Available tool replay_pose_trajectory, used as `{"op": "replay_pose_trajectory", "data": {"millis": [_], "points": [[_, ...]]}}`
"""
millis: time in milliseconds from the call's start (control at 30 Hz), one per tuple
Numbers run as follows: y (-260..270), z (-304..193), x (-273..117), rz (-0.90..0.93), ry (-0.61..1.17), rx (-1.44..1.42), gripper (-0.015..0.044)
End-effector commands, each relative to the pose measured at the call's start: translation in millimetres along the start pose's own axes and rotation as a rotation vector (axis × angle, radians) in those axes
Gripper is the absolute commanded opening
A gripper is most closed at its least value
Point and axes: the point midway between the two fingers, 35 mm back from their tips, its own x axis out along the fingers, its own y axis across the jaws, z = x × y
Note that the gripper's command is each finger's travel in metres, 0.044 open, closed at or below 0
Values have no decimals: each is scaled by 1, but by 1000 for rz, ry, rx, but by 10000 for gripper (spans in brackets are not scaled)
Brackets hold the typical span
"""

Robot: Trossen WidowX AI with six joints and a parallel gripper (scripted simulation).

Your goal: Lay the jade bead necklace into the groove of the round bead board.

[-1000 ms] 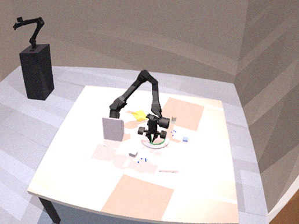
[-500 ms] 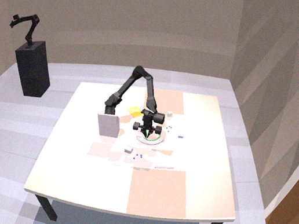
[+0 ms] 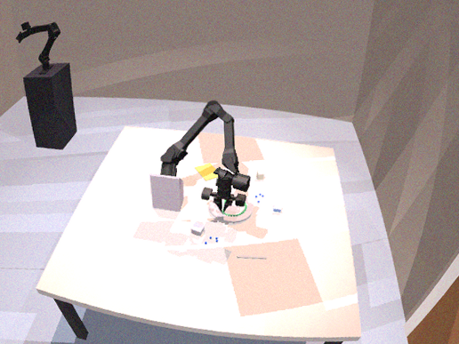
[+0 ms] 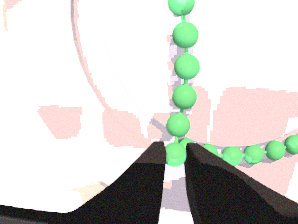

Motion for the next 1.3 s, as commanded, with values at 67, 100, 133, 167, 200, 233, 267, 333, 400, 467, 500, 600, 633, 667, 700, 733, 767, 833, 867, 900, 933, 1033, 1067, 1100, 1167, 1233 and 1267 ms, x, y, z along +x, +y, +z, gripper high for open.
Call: {"op": "replay_pose_trajectory", "data": {"millis": [67,100,133,167,200,233,267,333,400,467,500,600,633,667,700,733,767,833,867,900,933,1033,1067,1100,1167,1233,1267], "points": [[3,-1,3,5,3,-2,0],[3,-1,5,5,3,-2,0],[3,-1,6,5,3,-2,0],[3,-1,7,5,3,-2,0],[3,-1,8,5,2,-2,0],[3,-1,8,5,2,-2,0],[3,-1,8,5,2,-2,0],[3,-1,8,5,2,-2,0],[3,-1,8,5,2,-2,0],[0,-1,6,-3,4,-10,53],[0,-1,6,-3,4,-10,79],[0,-1,6,-3,4,-10,157],[0,-1,6,-3,4,-10,184],[0,-1,6,-3,4,-10,210],[0,-1,6,-3,4,-10,236],[0,-1,6,-3,4,-10,263],[0,-1,6,-3,4,-10,289],[0,-1,5,-2,3,-9,341],[1,-1,4,0,3,-7,368],[2,-1,2,2,3,-5,394],[2,-1,1,4,3,-3,420],[1,-1,1,4,3,-2,440],[1,-1,1,5,3,-2,440],[1,-1,1,5,3,-2,440],[1,-1,1,5,3,-2,440],[1,-1,1,5,3,-2,440],[1,-1,1,5,3,-2,440]]}}
